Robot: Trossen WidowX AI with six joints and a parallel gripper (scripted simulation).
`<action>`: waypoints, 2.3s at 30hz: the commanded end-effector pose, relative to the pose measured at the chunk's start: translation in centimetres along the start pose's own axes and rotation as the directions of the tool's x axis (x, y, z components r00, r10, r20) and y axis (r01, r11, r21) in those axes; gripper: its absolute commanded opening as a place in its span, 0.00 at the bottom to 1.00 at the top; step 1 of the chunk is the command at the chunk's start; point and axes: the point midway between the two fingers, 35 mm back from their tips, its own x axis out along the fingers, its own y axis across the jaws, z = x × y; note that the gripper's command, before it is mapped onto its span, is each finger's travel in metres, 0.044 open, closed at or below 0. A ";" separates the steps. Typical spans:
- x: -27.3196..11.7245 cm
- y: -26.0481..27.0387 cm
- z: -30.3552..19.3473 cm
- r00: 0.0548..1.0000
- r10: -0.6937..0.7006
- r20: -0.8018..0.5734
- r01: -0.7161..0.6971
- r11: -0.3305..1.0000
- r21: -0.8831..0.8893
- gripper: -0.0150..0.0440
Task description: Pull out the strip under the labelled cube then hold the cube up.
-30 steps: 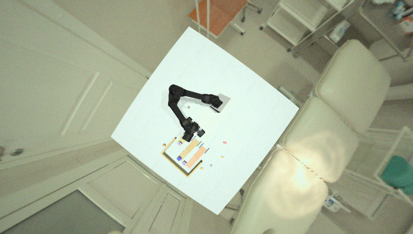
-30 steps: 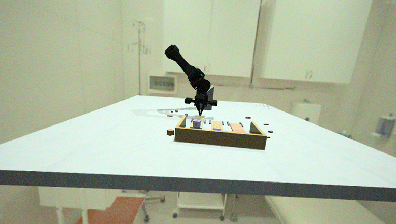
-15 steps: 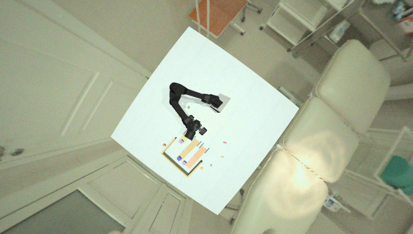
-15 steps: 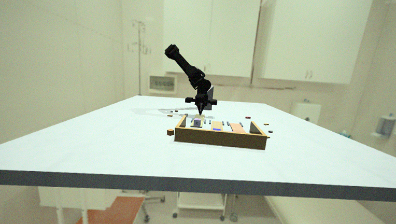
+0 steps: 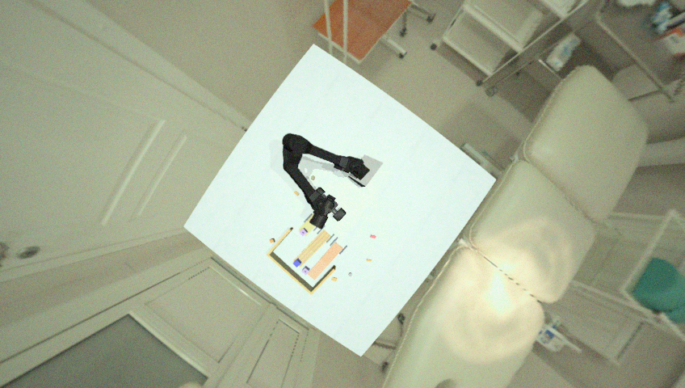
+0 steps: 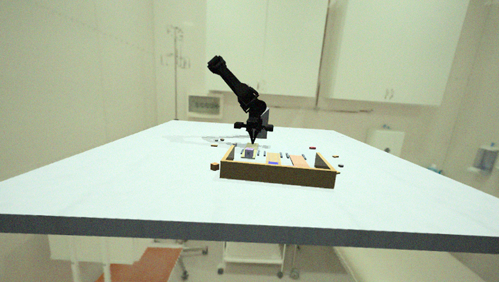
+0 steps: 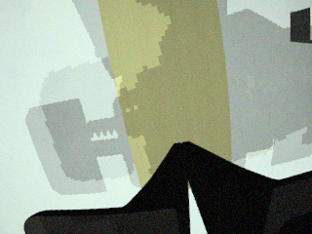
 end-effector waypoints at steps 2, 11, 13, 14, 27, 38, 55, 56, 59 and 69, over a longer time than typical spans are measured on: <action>0.3 -0.1 -1.6 1.000 -0.001 -0.023 0.001 1.000 -0.003 0.25; 0.3 -0.2 -2.7 1.000 -0.001 -0.024 0.001 1.000 -0.004 0.25; 0.3 -0.2 -2.7 1.000 -0.001 -0.024 0.001 1.000 -0.004 0.25; 0.3 -0.2 -2.7 1.000 -0.001 -0.024 0.001 1.000 -0.004 0.25; 0.3 -0.2 -2.7 1.000 -0.001 -0.024 0.001 1.000 -0.004 0.25; -4.2 0.1 -1.9 1.000 0.001 -0.023 -0.001 1.000 -0.003 0.25; -4.3 0.2 3.8 1.000 0.001 -0.021 0.000 0.999 0.041 0.97; -4.3 0.2 4.1 1.000 0.001 -0.021 0.000 0.999 0.041 1.00; -4.4 0.2 5.0 1.000 0.001 -0.021 0.000 0.999 0.042 1.00; -4.7 0.3 8.2 1.000 0.001 -0.020 0.000 0.999 0.043 1.00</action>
